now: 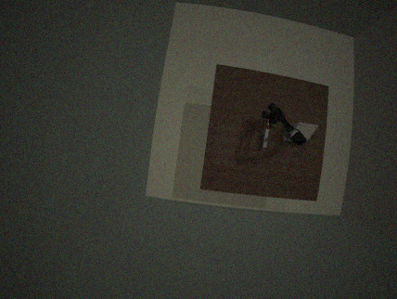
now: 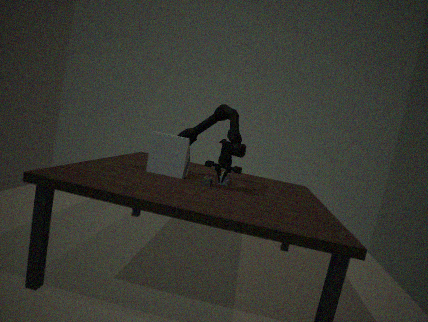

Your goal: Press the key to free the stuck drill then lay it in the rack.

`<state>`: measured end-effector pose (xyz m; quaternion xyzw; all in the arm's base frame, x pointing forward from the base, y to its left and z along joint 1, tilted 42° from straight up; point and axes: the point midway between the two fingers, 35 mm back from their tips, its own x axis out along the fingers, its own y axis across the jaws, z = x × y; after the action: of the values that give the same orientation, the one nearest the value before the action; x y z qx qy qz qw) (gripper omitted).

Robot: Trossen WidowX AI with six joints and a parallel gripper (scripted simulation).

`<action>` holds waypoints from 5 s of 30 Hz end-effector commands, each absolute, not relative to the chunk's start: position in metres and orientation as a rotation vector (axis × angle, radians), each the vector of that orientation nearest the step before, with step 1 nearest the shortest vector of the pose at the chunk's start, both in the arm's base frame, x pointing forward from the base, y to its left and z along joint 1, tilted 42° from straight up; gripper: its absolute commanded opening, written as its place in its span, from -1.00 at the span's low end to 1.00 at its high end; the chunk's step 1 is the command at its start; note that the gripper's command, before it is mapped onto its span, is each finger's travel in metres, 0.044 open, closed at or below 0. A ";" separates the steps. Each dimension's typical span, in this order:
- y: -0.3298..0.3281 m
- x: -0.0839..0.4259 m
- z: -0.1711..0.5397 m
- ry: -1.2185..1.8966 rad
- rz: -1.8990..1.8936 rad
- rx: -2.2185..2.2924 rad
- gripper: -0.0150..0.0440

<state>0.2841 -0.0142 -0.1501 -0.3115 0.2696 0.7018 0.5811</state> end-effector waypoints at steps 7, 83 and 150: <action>-0.017 0.285 -0.146 0.628 1.640 -0.737 -0.49; -0.031 0.287 -0.129 0.629 1.640 -0.737 -0.49; -0.052 0.218 -0.136 0.634 1.641 -0.737 -0.49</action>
<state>0.2228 -0.0483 -0.1373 -0.3108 0.2713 0.7025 0.5799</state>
